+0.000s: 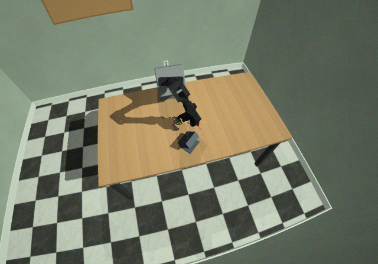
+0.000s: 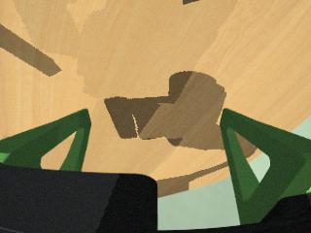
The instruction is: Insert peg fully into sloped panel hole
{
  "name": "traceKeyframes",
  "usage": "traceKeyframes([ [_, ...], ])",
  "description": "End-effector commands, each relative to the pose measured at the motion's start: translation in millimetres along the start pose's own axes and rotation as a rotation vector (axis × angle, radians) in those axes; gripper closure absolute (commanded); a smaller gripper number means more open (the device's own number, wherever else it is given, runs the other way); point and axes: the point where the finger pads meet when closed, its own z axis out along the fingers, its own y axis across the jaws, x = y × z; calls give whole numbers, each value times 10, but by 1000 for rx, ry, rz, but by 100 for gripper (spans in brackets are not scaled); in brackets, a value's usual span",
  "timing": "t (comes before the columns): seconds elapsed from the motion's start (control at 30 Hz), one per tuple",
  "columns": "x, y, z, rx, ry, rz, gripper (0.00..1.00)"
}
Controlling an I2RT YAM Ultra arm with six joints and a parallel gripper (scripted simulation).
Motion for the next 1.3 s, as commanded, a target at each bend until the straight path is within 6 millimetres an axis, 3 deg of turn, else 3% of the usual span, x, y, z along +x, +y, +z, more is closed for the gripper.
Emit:
traceKeyframes([
  [0.0, -224, 124, -202, -59, -72, -38, 0],
  [0.2, -417, 363, -485, -140, -167, -108, 0],
  [0.27, -417, 363, -485, -140, -167, -108, 0],
  [0.73, -721, 829, -1228, -314, -382, -257, 0],
  [0.83, -723, 834, -1238, -316, -384, -258, 0],
  [0.87, -613, 891, -1159, -314, -357, -287, 0],
  [0.97, -613, 891, -1159, -314, -357, -287, 0],
  [1.03, -532, 925, -1055, -307, -332, -300, 0],
  [1.17, -647, 910, -1009, -303, -348, -273, 0],
  [1.27, -603, 937, -939, -303, -338, -283, 0],
])
